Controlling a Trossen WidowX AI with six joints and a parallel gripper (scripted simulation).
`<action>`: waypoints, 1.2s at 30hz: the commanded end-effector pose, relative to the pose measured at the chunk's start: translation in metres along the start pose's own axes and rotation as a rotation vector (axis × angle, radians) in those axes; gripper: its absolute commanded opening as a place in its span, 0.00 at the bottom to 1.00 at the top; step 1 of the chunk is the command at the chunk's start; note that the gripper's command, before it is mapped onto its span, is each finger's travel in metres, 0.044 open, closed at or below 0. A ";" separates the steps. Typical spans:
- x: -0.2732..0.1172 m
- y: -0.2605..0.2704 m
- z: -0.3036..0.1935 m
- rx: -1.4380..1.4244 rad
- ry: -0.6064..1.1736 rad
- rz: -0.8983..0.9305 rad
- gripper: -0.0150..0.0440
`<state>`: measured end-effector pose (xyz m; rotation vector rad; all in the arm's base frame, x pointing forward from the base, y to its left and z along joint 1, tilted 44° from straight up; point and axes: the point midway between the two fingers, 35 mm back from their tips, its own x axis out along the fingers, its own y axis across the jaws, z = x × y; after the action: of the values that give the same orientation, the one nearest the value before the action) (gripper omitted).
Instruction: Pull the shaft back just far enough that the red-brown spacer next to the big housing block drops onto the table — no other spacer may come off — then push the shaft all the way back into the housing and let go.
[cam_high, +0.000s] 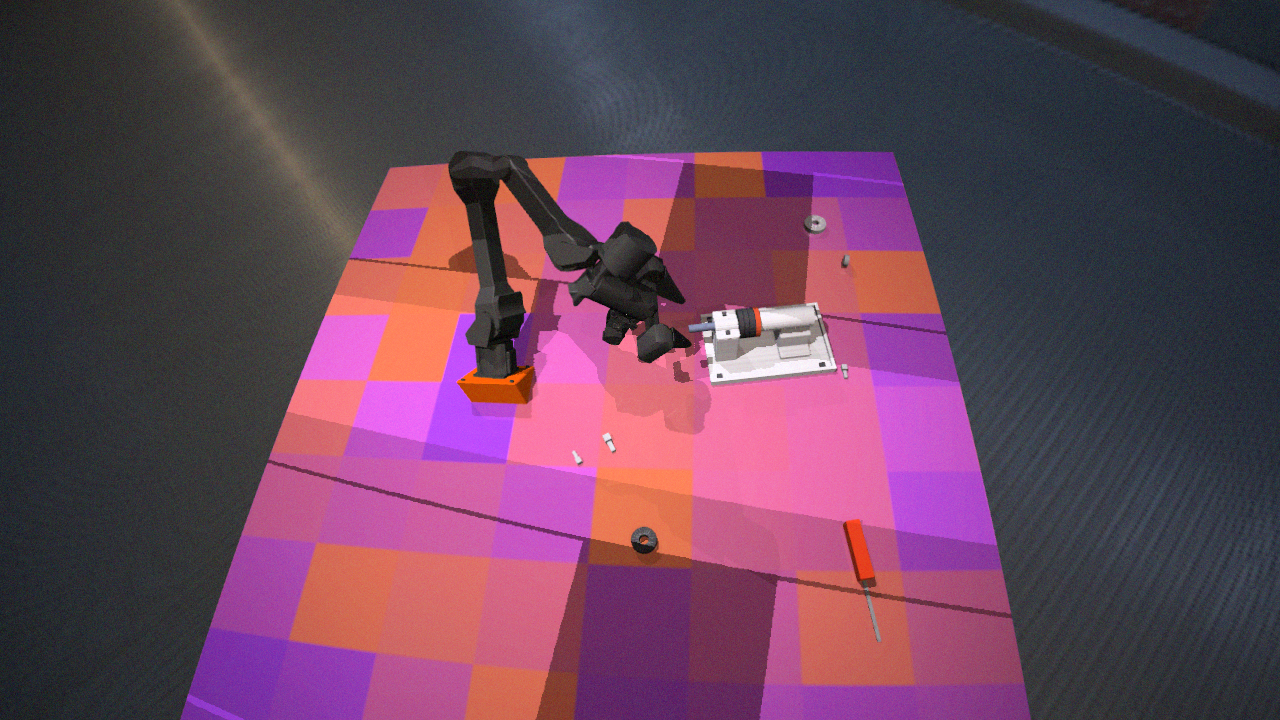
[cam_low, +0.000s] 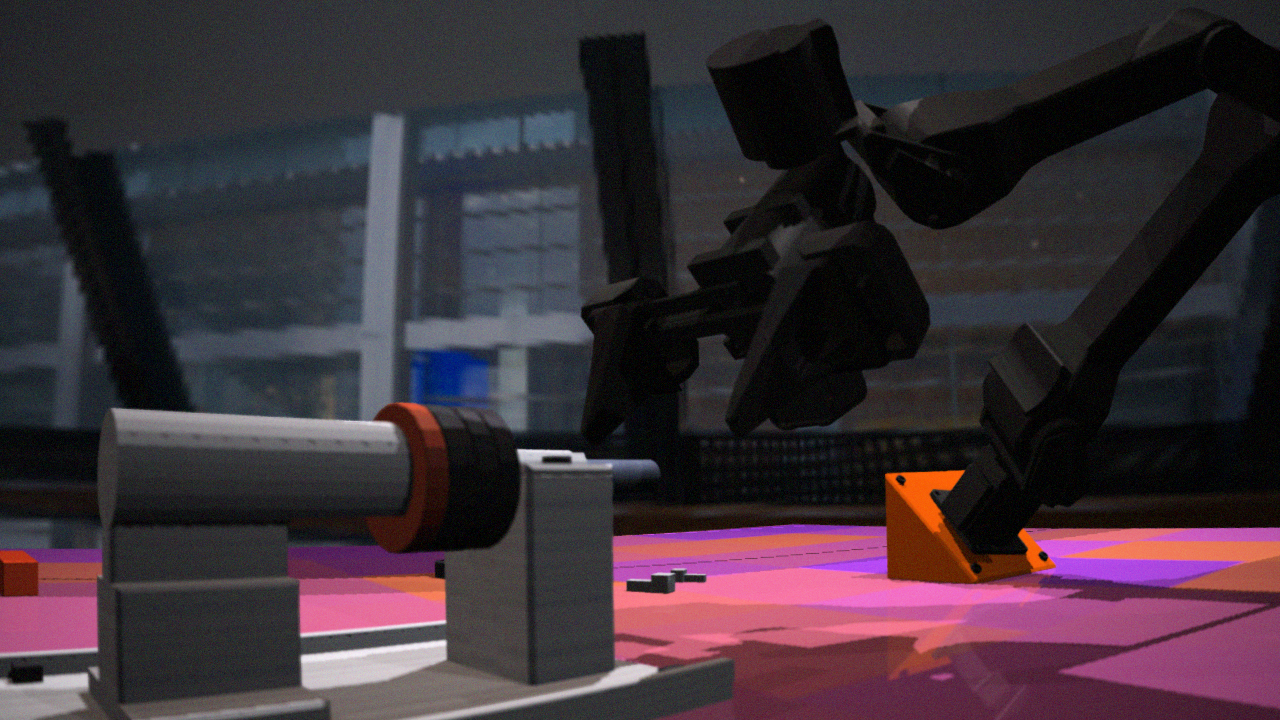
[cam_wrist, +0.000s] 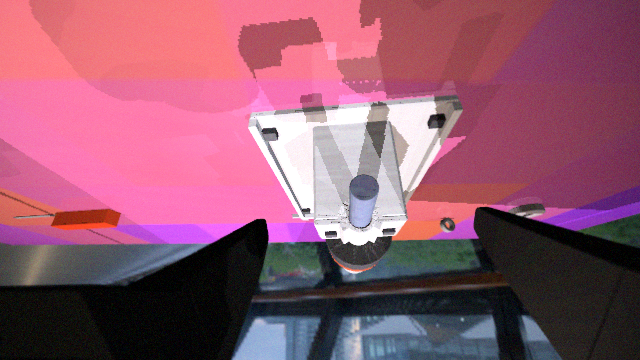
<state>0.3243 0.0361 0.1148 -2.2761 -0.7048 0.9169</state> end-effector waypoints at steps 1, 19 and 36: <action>0.002 0.000 0.000 -0.002 -0.001 -0.002 1.00; 0.031 -0.001 0.000 -0.003 -0.001 -0.003 1.00; 0.041 -0.002 0.001 -0.002 0.001 -0.005 1.00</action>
<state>0.3487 0.0647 0.0978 -2.2764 -0.7173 0.9129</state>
